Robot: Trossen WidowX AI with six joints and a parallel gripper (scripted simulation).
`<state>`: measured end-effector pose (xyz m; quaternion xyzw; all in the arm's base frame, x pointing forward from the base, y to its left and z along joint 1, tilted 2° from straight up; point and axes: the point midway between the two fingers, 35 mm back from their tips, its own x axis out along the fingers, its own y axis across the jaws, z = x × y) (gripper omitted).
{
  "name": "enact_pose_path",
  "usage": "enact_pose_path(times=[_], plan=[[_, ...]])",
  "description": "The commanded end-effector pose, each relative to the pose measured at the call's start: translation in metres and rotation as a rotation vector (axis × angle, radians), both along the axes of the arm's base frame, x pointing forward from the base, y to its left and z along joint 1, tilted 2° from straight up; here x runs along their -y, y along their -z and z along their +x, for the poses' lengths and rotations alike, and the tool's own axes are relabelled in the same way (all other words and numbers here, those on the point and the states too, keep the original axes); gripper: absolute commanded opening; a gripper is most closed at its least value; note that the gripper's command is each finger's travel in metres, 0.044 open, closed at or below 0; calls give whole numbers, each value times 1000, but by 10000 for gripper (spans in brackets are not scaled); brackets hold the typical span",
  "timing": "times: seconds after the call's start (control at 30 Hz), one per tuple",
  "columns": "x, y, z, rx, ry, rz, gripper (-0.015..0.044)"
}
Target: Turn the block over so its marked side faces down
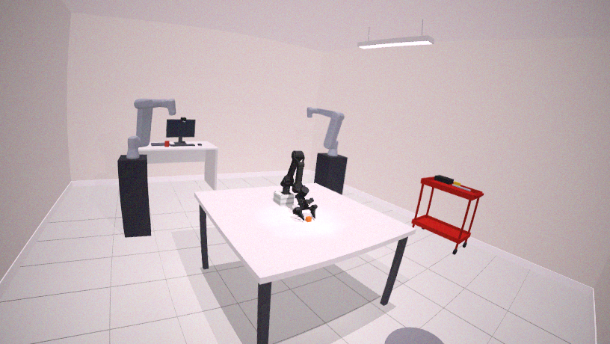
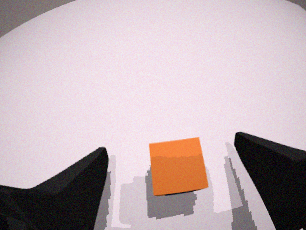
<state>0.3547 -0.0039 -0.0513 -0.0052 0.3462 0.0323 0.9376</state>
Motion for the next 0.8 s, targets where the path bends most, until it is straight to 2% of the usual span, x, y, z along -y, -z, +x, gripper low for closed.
enact_pose_path(times=[0.0, 0.27, 0.77], plan=[[2, -56, 3, -192, -1, -31, 440], [1, -73, -23, -342, -5, -37, 440], [1, -73, -25, -348, -5, -37, 440]])
